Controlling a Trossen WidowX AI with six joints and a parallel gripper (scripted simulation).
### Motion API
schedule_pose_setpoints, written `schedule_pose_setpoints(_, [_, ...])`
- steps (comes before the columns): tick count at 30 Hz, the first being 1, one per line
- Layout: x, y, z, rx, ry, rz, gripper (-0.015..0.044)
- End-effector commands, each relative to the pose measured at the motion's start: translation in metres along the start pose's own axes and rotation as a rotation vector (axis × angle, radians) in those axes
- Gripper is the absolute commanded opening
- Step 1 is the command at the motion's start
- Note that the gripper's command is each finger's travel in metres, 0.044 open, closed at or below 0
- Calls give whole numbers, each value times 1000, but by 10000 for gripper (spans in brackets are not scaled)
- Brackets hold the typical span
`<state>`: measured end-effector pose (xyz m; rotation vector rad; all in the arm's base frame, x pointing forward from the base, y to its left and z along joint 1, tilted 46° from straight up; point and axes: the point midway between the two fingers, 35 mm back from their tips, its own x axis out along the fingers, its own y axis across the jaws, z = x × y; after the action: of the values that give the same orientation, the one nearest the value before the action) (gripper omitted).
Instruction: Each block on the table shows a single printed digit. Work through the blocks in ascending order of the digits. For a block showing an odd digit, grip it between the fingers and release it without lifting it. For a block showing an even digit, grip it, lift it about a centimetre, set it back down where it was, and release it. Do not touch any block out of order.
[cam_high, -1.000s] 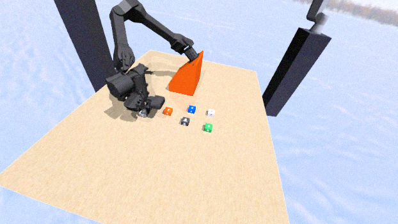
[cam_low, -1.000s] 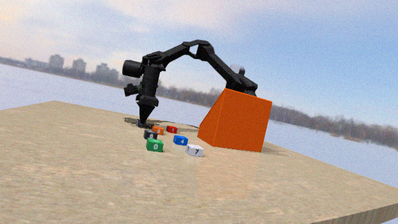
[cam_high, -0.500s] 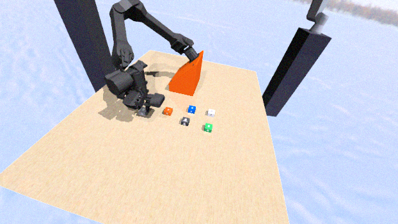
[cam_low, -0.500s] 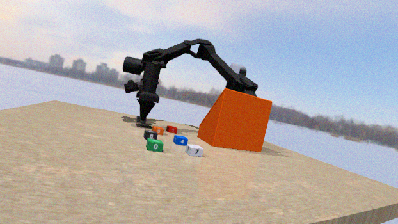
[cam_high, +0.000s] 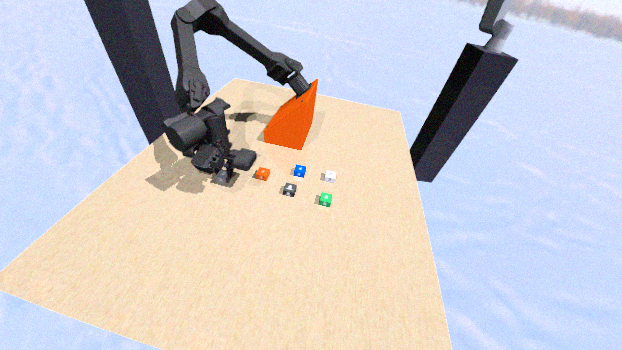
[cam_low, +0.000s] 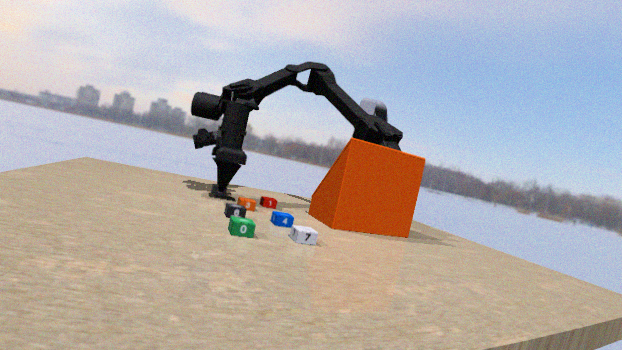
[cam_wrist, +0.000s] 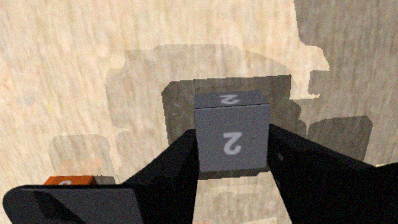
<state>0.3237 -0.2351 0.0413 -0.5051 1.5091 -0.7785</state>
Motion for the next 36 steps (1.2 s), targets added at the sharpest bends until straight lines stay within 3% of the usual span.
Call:
schedule_pose_setpoints(1, [6,2,-2,-8,8,3,120])
schedule_pose_setpoints(9, [6,2,-2,-8,8,3,120])
schedule_pose_setpoints(20, [6,2,-2,-8,8,3,400])
schedule_pose_setpoints(31, [-30,2,-2,-8,8,5,400])
schedule_pose_setpoints(33, [-43,3,0,-8,8,7,348])
schedule_pose_setpoints(36, [-97,3,0,-8,8,10,269])
